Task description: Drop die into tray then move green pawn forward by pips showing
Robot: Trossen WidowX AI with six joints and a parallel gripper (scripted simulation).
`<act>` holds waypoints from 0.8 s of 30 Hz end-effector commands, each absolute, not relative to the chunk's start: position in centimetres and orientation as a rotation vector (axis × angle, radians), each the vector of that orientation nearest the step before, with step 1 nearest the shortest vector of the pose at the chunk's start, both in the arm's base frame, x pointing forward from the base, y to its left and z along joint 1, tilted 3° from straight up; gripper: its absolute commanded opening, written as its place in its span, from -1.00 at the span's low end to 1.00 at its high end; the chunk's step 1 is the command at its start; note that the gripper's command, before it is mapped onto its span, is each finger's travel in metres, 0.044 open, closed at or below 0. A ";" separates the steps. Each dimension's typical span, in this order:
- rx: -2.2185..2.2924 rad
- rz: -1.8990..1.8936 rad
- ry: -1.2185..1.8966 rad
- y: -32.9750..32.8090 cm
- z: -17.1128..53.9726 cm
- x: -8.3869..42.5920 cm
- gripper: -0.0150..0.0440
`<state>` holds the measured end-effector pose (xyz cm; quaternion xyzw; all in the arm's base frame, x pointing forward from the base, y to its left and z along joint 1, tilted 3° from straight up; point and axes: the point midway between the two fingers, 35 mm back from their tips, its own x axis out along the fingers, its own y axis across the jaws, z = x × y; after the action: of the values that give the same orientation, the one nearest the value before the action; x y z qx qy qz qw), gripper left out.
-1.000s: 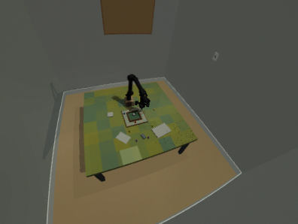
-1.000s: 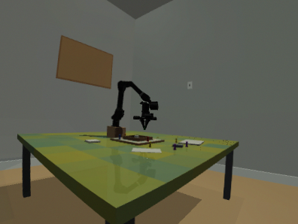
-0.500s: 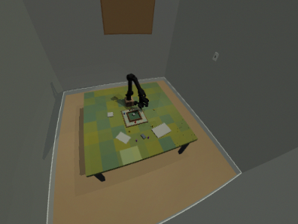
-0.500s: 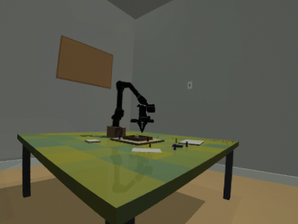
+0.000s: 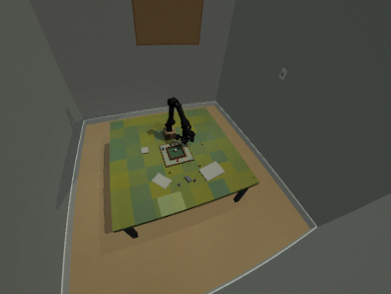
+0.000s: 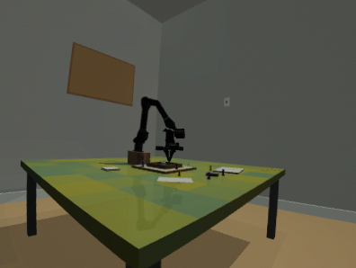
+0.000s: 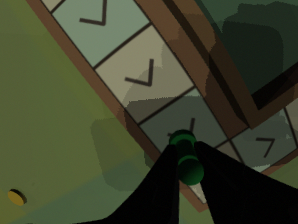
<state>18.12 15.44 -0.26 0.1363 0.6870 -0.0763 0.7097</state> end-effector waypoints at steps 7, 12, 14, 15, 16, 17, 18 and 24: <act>0.296 -0.182 1.530 15.3 -2.0 18.0 -0.49; 0.302 -0.170 1.526 15.5 -1.4 18.2 -0.14; 0.302 -0.170 1.526 15.5 -1.4 18.2 0.04; 0.302 -0.170 1.526 15.5 -1.4 18.2 0.13; 0.302 -0.170 1.526 15.5 -1.4 18.2 0.22; 0.302 -0.170 1.526 15.5 -1.4 18.2 0.31; 0.302 -0.171 1.526 15.5 -1.1 18.2 0.40; 0.297 -0.182 1.530 15.1 3.6 17.9 0.93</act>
<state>17.72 15.10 1.31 0.1295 0.6943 -0.0850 0.7028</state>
